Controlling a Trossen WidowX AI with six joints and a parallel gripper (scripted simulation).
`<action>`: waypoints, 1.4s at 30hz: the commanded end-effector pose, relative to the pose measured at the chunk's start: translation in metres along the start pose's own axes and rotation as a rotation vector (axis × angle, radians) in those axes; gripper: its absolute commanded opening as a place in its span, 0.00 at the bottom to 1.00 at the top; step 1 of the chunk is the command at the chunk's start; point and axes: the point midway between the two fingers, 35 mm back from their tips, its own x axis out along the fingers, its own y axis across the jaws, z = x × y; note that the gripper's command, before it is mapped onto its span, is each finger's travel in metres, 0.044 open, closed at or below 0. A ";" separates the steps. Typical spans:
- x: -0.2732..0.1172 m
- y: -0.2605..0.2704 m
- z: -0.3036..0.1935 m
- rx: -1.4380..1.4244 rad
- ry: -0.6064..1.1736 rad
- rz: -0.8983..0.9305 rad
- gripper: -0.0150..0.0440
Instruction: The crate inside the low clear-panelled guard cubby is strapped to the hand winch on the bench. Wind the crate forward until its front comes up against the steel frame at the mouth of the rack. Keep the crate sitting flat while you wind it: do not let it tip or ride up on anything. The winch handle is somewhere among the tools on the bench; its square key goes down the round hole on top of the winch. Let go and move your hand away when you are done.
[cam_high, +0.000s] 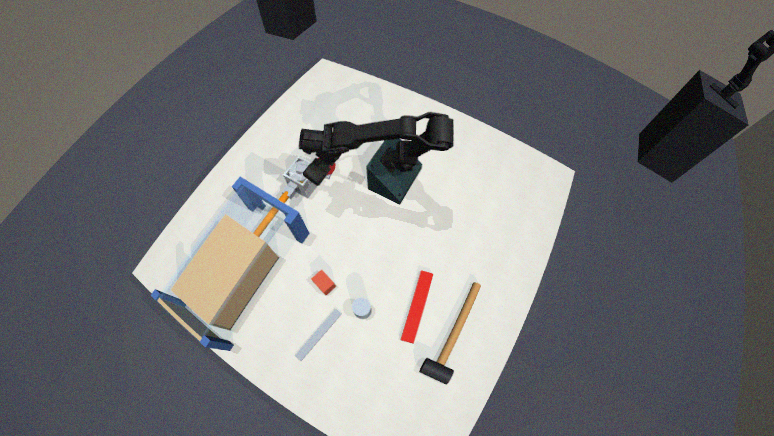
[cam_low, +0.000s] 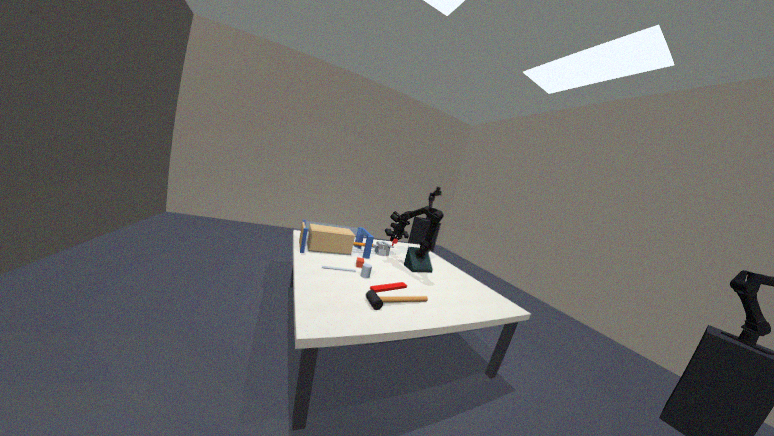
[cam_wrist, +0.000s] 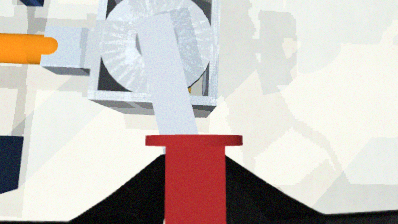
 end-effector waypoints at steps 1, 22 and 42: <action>0.003 -0.010 0.002 0.004 -0.008 -0.021 0.25; 0.008 -0.036 0.015 0.004 -0.009 -0.023 0.25; 0.016 -0.055 0.033 0.005 -0.011 -0.024 0.25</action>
